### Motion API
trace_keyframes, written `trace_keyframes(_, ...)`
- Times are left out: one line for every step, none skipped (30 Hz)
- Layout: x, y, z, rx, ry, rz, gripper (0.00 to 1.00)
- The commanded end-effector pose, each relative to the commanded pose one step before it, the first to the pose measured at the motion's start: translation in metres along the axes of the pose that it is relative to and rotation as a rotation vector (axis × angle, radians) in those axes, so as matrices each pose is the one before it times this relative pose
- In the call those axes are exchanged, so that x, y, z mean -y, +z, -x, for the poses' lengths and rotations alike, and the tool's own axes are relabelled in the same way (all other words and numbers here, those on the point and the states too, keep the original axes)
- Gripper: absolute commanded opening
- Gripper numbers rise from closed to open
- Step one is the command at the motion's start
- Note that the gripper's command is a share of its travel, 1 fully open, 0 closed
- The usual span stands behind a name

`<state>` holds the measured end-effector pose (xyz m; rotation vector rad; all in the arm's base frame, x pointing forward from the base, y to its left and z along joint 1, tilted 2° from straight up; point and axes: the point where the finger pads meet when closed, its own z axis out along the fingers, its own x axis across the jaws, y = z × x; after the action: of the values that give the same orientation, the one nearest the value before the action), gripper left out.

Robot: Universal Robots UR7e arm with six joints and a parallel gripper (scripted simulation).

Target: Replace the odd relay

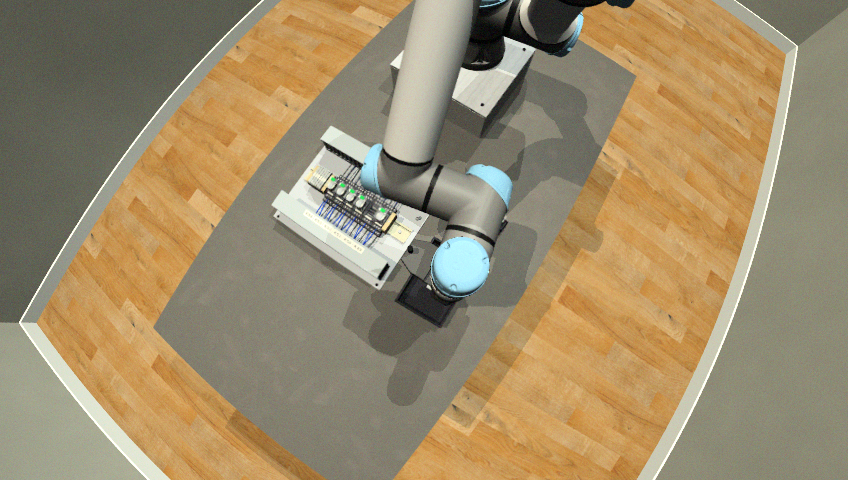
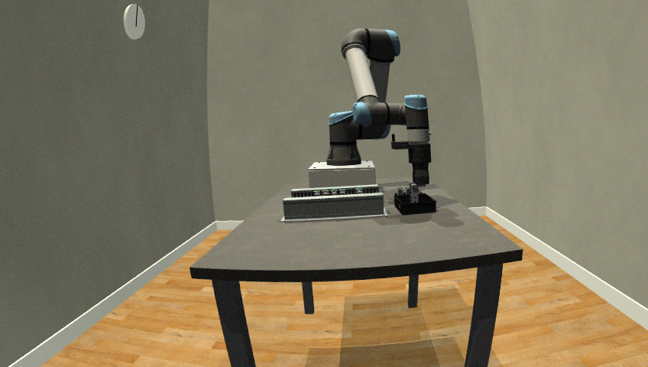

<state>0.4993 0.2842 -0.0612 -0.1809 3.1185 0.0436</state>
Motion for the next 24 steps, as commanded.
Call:
trace_keyframes(-0.0002,-0.0002,0.00083,0.0026,-0.00009,0.00062,0.0)
trace_keyframes(0.0,0.0,0.0,0.0,0.0,0.0,0.0)
trace_keyframes(-0.00005,-0.00191,-0.00012,-0.00042,0.00003,-0.00009,0.0)
trace_keyframes(-0.00009,-0.00166,0.00005,0.0001,-0.00001,0.00002,0.0)
trace_keyframes(-0.00009,-0.00166,0.00005,0.0001,-0.00001,0.00002,0.0)
trace_keyframes(-0.00009,-0.00166,0.00005,0.0001,-0.00001,0.00002,0.0)
trace_keyframes(-0.00009,-0.00166,0.00005,0.0001,-0.00001,0.00002,0.0)
trace_keyframes(0.0,0.0,0.0,0.0,0.0,0.0,0.0)
trace_keyframes(0.0,0.0,0.0,0.0,0.0,0.0,0.0)
trace_keyframes(0.0,0.0,0.0,0.0,0.0,0.0,0.0)
trace_keyframes(0.0,0.0,0.0,0.0,0.0,0.0,0.0)
trace_keyframes(0.0,0.0,0.0,0.0,0.0,0.0,0.0)
trace_keyframes(0.0,0.0,0.0,0.0,0.0,0.0,0.0)
trace_keyframes(0.0,0.0,0.0,0.0,0.0,0.0,0.0)
trace_keyframes(0.0,0.0,0.0,0.0,0.0,0.0,0.0)
trace_keyframes(0.0,0.0,0.0,0.0,0.0,0.0,0.0)
trace_keyframes(0.0,0.0,0.0,0.0,0.0,0.0,0.0)
trace_keyframes(0.0,0.0,0.0,0.0,0.0,0.0,0.0)
trace_keyframes(0.0,0.0,0.0,0.0,0.0,0.0,0.0)
trace_keyframes(-0.00005,-0.00082,0.00003,0.00014,-0.00001,0.00003,0.0)
trace_keyframes(-0.00004,-0.0009,-0.00002,-0.00004,0.0,-0.00001,0.0)
trace_keyframes(-0.00004,-0.0009,-0.00002,-0.00004,0.0,-0.00001,0.0)
trace_keyframes(-0.00004,-0.0009,-0.00002,-0.00004,0.0,-0.00001,0.0)
trace_keyframes(-0.00004,-0.0009,-0.00002,-0.00004,0.0,-0.00001,0.0)
